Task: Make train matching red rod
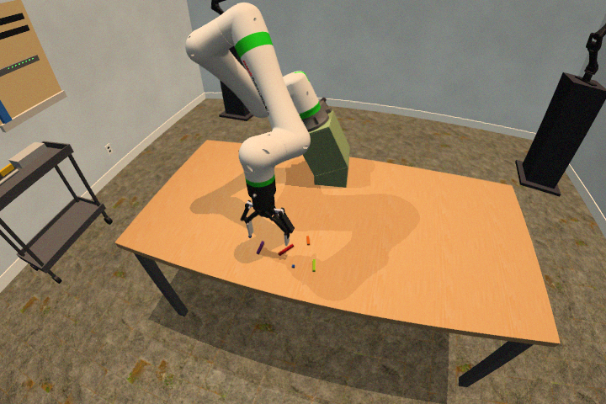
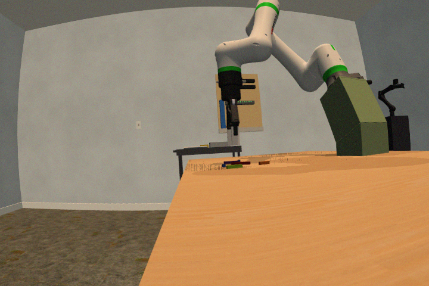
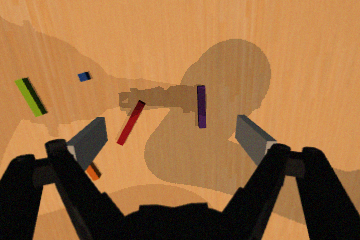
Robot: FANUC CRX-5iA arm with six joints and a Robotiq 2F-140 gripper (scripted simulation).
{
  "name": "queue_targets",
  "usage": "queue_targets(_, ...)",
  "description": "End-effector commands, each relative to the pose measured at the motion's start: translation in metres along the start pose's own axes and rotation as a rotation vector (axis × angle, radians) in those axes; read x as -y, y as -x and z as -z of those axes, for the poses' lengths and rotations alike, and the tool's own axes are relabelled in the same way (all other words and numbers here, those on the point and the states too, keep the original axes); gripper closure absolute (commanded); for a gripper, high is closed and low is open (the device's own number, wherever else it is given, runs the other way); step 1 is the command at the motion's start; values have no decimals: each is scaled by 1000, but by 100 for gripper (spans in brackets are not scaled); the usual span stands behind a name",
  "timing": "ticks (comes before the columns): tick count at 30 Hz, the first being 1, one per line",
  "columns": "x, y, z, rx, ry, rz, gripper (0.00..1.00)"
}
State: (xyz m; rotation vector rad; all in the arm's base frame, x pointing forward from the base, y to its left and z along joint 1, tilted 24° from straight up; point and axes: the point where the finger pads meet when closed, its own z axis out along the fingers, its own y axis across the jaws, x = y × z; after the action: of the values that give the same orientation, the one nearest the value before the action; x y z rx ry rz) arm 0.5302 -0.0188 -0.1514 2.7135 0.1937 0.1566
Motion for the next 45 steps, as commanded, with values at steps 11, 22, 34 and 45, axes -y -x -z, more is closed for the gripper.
queue_targets(11, 15, 1, 0, 17, -15, 444, 0)
queue_targets(22, 26, 3, 0, 14, -17, 793, 0)
queue_targets(34, 28, 3, 0, 14, -17, 826, 0)
queue_targets(45, 28, 3, 0, 14, -17, 826, 0)
